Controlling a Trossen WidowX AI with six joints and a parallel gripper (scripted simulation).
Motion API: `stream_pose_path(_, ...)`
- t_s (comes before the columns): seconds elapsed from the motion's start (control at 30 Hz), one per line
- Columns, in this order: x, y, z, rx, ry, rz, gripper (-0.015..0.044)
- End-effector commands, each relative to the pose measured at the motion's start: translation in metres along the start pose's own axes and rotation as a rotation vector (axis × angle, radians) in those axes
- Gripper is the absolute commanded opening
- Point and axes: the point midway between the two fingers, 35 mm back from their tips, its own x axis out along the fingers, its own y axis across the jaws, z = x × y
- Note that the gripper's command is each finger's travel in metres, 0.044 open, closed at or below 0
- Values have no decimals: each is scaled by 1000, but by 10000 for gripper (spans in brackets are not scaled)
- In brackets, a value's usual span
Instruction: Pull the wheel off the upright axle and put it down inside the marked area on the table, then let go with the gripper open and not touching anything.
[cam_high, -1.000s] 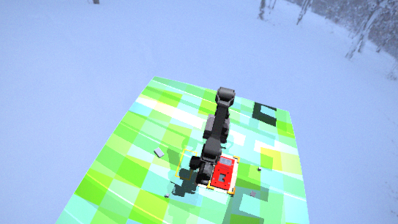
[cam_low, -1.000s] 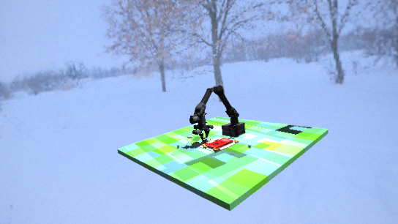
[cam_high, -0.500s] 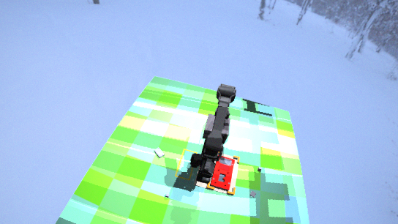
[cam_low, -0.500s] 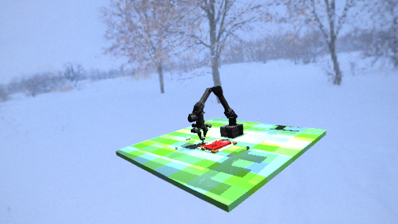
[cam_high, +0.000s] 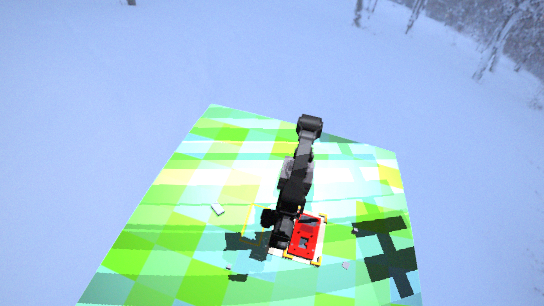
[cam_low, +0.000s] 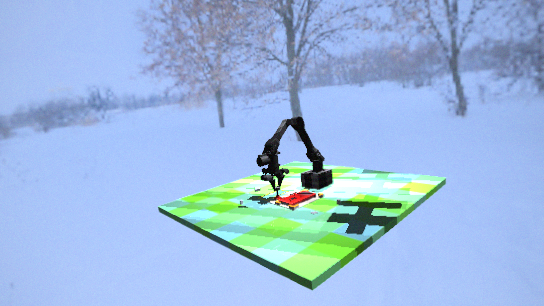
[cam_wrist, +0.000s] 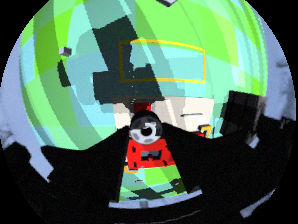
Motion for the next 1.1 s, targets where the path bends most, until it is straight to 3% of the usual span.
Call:
stream_pose_path(0.0, -2, 0, 0, 4, -1, 2, 0)
stream_pose_path(0.3, -35, -3, -1, 4, -1, 2, 0)
stream_pose_path(0.43, -29, -5, 2, -3, 0, -6, 0)
stream_pose_path(1.07, -36, -40, 81, 2, -7, -2, 0)
